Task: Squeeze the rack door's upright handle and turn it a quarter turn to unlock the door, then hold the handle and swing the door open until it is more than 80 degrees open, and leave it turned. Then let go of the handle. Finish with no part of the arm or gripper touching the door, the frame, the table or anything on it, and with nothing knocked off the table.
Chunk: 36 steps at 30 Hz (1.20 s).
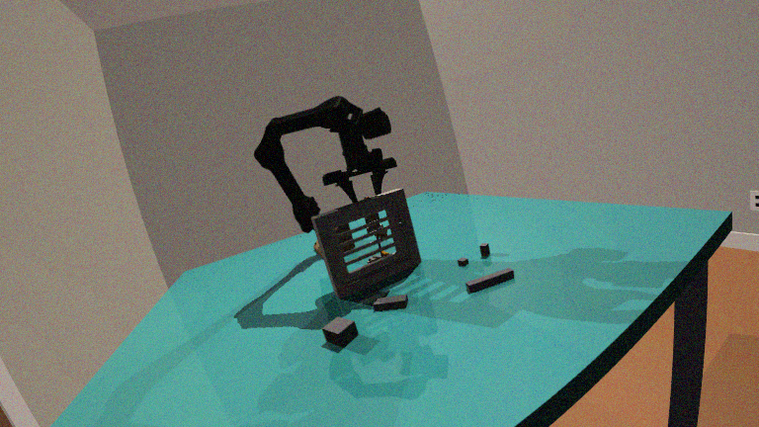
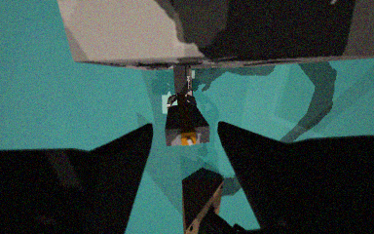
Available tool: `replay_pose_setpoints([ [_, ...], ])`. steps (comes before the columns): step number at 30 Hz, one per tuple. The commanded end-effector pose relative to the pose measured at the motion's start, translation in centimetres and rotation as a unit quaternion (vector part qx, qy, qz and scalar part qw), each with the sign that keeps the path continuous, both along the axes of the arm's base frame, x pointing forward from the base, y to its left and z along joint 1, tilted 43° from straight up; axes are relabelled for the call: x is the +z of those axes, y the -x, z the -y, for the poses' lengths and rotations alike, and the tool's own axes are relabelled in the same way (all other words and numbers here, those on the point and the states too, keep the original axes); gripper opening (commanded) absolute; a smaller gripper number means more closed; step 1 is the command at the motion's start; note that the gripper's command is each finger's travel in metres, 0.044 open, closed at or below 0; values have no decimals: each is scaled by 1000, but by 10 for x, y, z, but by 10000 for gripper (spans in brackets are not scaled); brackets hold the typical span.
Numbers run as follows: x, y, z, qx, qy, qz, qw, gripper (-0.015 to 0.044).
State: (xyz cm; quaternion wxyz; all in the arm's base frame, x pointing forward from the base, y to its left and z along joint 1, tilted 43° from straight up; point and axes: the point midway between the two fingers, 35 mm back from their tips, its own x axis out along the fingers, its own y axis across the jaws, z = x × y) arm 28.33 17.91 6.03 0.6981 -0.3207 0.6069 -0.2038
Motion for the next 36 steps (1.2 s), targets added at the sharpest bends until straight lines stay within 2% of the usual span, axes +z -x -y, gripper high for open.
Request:
replay_pose_setpoints([
  [1,-5,-1,5,-1,-2,-9,1000,283],
  [18,-22,-4,23,-8,-7,-34,999,283],
  [25,-22,-4,23,-8,-7,-34,999,100],
  [36,-22,-4,23,-8,-7,-34,999,26],
])
